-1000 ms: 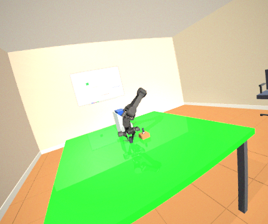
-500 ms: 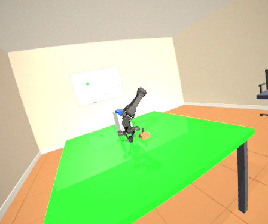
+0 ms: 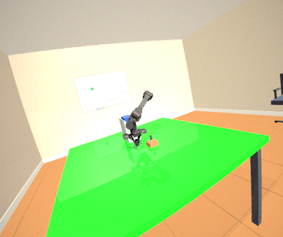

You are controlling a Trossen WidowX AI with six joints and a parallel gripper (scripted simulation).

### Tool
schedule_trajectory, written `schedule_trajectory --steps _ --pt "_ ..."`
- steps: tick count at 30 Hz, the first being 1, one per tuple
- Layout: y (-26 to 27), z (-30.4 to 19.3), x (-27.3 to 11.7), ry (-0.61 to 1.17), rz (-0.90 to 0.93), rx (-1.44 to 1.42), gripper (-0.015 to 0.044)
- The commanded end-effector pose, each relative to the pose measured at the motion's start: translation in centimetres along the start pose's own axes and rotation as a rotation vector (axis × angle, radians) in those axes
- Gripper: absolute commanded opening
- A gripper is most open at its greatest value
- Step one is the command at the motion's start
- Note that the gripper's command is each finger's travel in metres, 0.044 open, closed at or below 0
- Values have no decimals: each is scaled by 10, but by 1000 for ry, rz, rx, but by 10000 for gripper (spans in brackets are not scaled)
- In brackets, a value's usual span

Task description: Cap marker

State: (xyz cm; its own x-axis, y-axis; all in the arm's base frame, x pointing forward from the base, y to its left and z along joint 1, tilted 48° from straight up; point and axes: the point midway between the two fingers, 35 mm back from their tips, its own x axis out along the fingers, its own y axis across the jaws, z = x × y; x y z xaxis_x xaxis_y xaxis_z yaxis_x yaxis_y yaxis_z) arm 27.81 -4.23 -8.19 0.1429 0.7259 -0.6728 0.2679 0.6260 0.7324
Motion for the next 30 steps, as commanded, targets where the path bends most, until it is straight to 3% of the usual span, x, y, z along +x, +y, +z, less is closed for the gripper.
schedule_trajectory --steps 1,30 --pt "0 3 -15 -10 -7 -11 0" --pt "75 -2 -52 -9 -7 -9 0"
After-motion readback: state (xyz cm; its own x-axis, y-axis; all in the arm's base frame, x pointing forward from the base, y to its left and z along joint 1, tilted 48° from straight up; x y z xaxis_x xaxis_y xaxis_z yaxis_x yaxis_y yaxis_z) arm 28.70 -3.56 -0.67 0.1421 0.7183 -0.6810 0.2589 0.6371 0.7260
